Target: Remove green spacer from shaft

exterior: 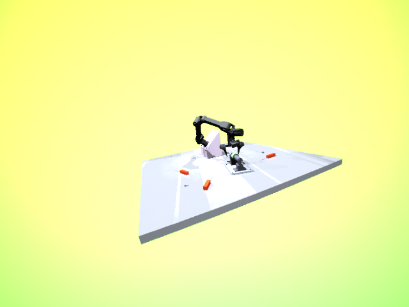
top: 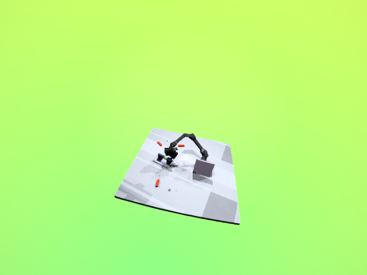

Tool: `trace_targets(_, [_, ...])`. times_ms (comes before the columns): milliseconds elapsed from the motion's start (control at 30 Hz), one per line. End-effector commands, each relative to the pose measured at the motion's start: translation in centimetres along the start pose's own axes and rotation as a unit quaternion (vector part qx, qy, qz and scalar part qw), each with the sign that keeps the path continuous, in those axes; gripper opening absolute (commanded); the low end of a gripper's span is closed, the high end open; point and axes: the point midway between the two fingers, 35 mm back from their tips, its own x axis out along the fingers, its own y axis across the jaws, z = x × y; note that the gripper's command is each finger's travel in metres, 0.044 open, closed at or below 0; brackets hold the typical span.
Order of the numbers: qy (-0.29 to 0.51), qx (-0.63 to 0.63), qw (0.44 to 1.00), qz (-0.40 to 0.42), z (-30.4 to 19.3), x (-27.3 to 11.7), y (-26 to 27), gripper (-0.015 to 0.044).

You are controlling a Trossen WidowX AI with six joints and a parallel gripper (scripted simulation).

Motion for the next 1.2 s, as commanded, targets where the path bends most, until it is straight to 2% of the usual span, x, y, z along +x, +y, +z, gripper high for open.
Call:
trace_targets(0, [-0.001,-0.001,1.0,-0.002,0.0,0.0,0.0,0.044])
trace_targets(767, [-0.002,-0.001,1.0,-0.002,0.0,1.9,-0.1,0.044])
trace_targets(1167, [0.0,0.0,1.0,0.0,0.0,1.8,0.0,0.0125])
